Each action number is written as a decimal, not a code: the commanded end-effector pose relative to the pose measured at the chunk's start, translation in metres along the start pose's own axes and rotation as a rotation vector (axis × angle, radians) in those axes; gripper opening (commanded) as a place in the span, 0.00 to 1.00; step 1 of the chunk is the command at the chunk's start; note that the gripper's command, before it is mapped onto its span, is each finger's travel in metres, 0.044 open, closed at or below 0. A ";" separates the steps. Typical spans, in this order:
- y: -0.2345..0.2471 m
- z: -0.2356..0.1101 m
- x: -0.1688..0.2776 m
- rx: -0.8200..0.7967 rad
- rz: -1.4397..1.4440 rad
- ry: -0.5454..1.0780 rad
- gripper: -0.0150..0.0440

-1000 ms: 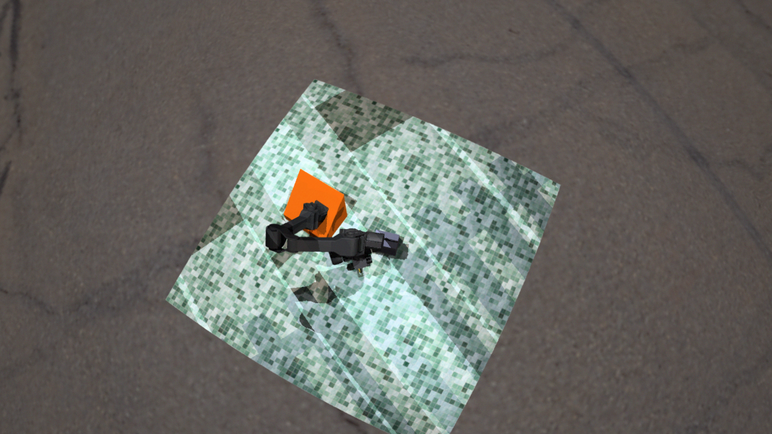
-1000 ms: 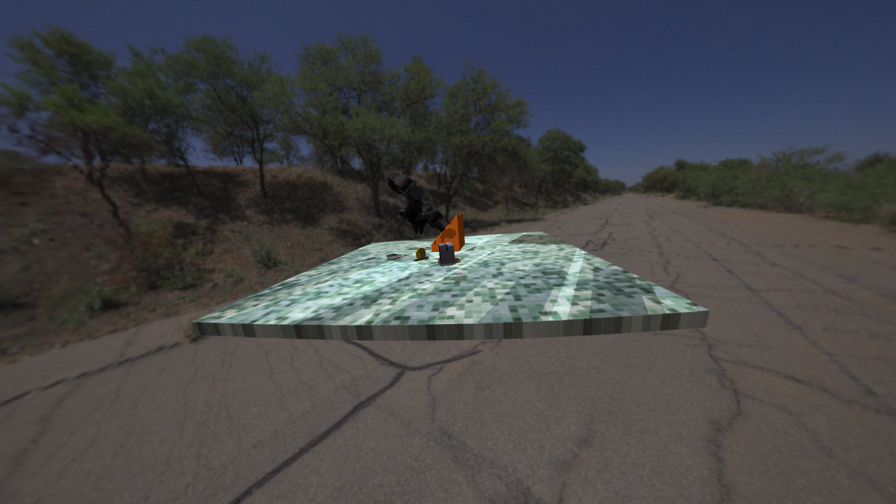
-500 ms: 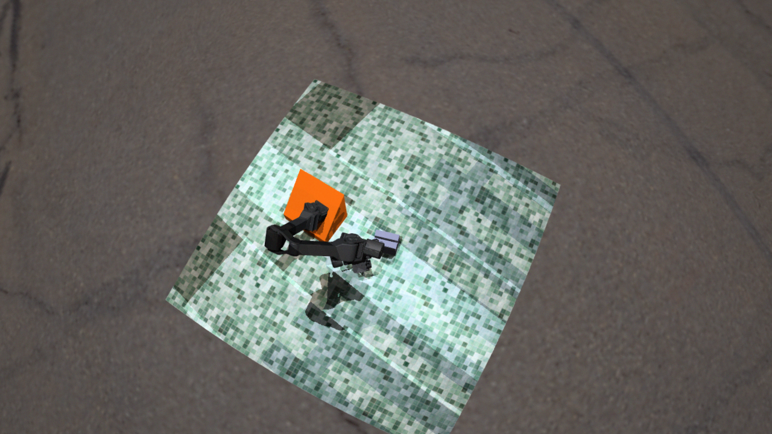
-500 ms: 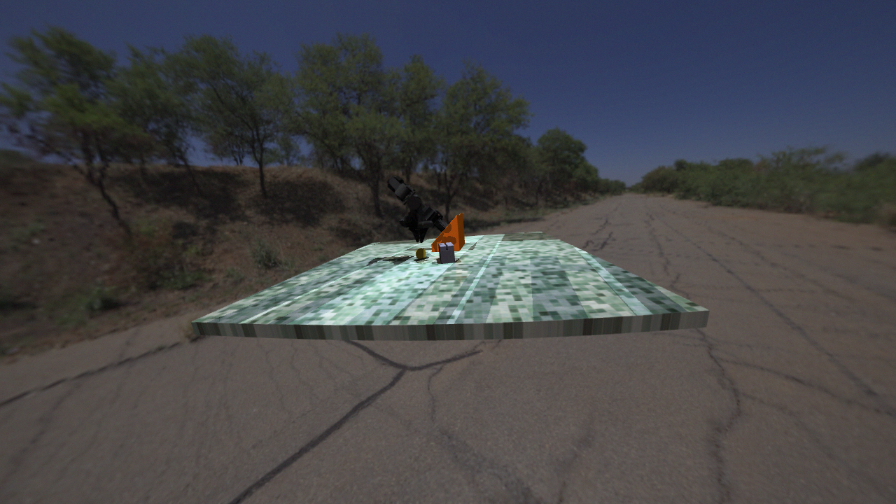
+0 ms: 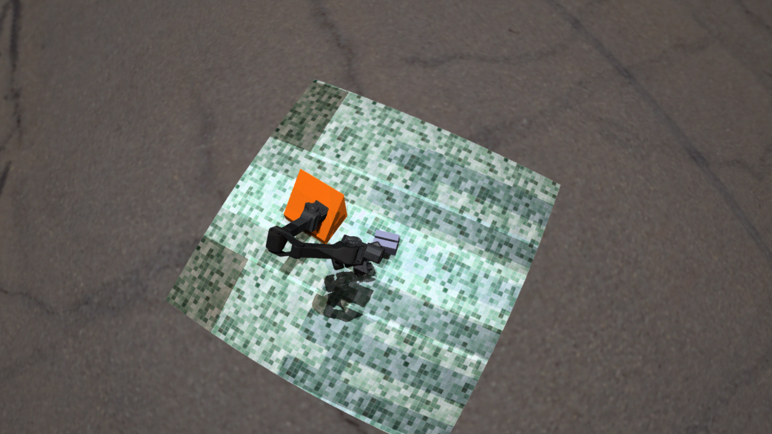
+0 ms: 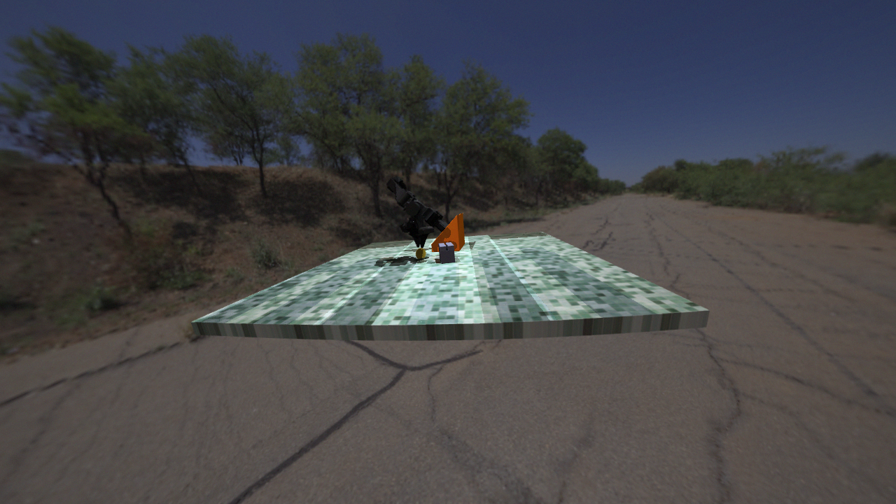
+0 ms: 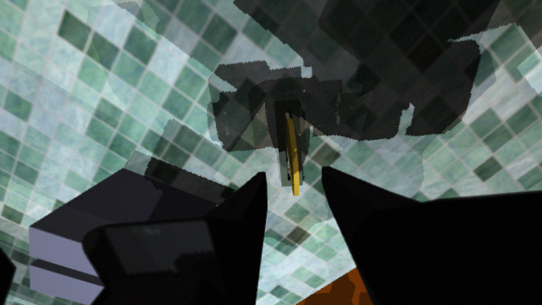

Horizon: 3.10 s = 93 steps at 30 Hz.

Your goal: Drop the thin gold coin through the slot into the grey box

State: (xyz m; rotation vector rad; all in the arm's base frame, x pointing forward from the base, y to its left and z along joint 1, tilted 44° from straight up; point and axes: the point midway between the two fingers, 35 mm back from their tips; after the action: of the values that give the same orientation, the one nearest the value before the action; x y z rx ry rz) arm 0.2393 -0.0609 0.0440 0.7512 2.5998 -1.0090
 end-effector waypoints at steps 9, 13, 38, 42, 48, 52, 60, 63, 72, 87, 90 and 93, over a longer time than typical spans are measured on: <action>0.000 0.020 0.000 0.005 -0.005 0.001 0.53; 0.000 0.026 0.000 0.005 -0.005 0.000 0.53; -0.002 0.049 0.001 0.009 -0.005 -0.002 0.25; -0.002 0.049 0.001 0.009 -0.005 -0.002 0.25; -0.001 0.045 0.000 0.008 -0.005 -0.001 0.25; 0.001 0.036 0.000 0.005 -0.005 0.000 0.25; 0.003 0.017 -0.001 0.000 -0.006 0.003 0.25; 0.004 0.010 -0.002 0.000 -0.006 0.003 0.25; 0.004 -0.012 -0.001 -0.001 -0.006 0.004 0.25; 0.000 -0.047 0.001 0.006 -0.006 0.001 0.25; 0.000 -0.047 0.000 0.006 -0.055 0.001 0.25; -0.001 -0.047 -0.001 0.006 -0.155 0.001 0.25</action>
State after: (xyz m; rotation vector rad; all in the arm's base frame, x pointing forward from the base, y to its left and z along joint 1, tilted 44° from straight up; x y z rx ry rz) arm 0.2368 -0.0301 0.0772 0.6452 2.6502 -1.0431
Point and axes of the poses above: the point midway between the two fingers, 35 mm back from their tips, its own z axis out along the fingers, its own y axis across the jaws, x = y × z, and after that the axes turned 6 degrees about -z, right-handed
